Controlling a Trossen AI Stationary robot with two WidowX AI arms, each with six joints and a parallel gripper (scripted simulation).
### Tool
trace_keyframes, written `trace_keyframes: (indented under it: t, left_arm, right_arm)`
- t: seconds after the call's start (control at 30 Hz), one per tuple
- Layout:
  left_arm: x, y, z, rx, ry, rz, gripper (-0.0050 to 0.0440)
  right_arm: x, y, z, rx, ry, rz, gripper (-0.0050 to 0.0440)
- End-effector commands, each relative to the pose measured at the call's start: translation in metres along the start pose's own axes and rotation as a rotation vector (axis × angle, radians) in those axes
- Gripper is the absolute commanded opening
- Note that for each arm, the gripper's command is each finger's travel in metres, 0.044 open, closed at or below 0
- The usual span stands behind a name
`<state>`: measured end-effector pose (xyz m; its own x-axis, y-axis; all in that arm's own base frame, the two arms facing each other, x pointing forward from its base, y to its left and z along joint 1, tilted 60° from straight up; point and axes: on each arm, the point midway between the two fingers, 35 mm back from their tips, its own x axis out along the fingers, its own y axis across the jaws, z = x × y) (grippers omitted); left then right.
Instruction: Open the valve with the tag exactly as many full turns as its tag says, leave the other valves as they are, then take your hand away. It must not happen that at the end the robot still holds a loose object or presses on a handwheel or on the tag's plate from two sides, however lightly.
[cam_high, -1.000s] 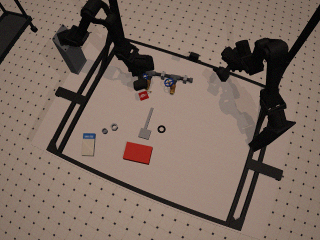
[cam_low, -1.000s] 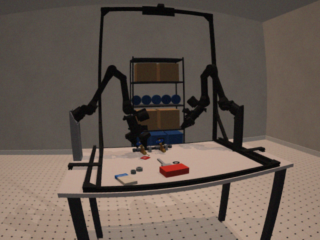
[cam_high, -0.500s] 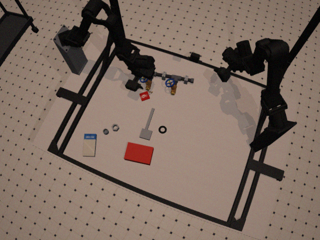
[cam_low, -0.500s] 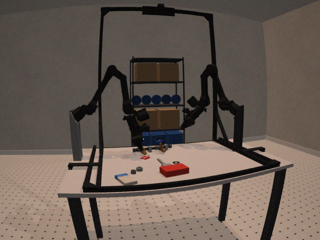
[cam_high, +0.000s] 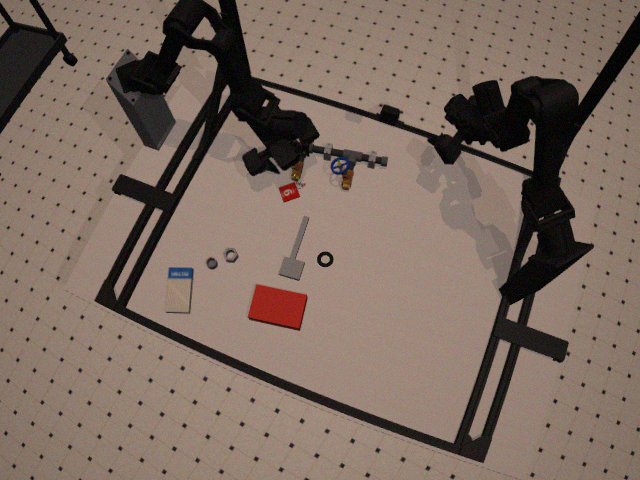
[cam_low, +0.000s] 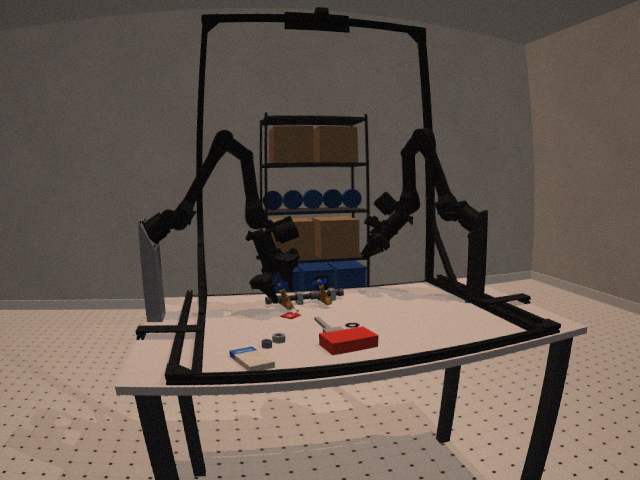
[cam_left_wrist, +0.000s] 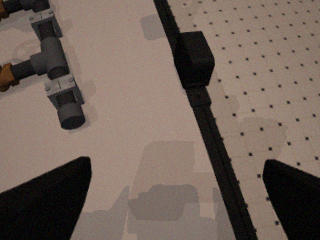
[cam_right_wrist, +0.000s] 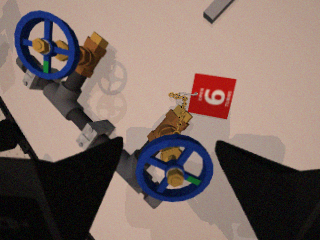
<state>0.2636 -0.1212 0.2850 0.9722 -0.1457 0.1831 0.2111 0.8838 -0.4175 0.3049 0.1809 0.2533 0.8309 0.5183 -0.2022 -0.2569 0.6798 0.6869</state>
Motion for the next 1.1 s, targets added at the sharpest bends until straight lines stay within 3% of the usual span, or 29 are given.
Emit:
trace_keyframes:
  t: [0.0,0.1,0.43,0.57,0.8,1.07]
  left_arm:
    - [0.0,0.0,0.0,0.0,0.0,0.0,0.04]
    - [0.0,0.0,0.0,0.0,0.0,0.0,0.04]
    - [0.0,0.0,0.0,0.0,0.0,0.0,0.04]
    - [0.0,0.0,0.0,0.0,0.0,0.0,0.04]
    - [0.0,0.0,0.0,0.0,0.0,0.0,0.04]
    - [0.0,0.0,0.0,0.0,0.0,0.0,0.04]
  right_arm:
    - [0.0,-0.0001,0.0,0.059,0.001,-0.001,0.04]
    - [0.0,-0.0001,0.0,0.059,0.001,-0.001,0.04]
    - [0.0003,-0.0001,-0.0001,0.036,0.0,0.0,0.016]
    - [0.0003,-0.0001,-0.0001,0.036,0.0,0.0,0.016]
    - [0.0003,-0.0001,-0.0001,0.036,0.0,0.0,0.0]
    - [0.0003,-0.0001,-0.0001,0.036,0.0,0.0,0.0]
